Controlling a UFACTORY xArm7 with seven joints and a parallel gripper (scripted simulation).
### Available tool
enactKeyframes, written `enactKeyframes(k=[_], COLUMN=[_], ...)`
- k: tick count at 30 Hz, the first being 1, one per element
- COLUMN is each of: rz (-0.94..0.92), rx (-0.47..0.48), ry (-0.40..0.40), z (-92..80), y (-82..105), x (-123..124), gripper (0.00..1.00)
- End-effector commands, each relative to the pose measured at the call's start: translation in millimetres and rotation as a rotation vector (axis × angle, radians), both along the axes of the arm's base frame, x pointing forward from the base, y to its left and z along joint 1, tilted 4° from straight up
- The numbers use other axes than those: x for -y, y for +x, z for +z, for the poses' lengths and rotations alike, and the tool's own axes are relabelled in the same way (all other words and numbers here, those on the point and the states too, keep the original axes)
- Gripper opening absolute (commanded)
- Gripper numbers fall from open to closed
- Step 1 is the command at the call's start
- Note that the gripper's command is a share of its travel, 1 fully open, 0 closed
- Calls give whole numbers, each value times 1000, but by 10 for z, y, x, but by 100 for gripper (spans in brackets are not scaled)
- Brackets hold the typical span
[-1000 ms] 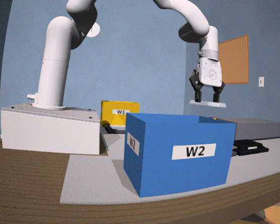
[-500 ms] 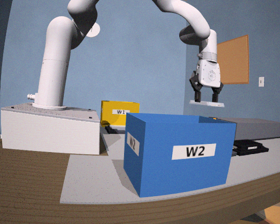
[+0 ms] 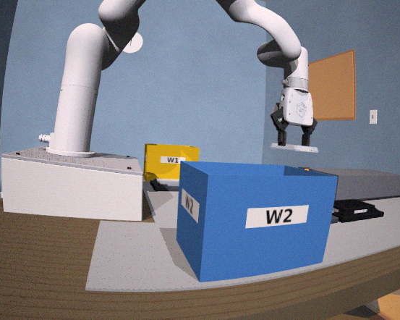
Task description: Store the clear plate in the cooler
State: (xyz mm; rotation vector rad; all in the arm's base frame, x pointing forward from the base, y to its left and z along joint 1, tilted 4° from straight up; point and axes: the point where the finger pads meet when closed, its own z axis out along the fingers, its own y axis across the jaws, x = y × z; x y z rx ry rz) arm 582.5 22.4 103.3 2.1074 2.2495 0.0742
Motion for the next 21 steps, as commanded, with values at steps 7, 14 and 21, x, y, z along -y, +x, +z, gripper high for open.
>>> enactKeyframes(k=[7, 14, 21], rz=[0, 0, 0], rx=[4, 4, 4], ry=[-1, -1, -1], z=[26, 9, -74], y=[60, 60, 64], x=[-72, -67, -63], gripper=[0, 0, 0])
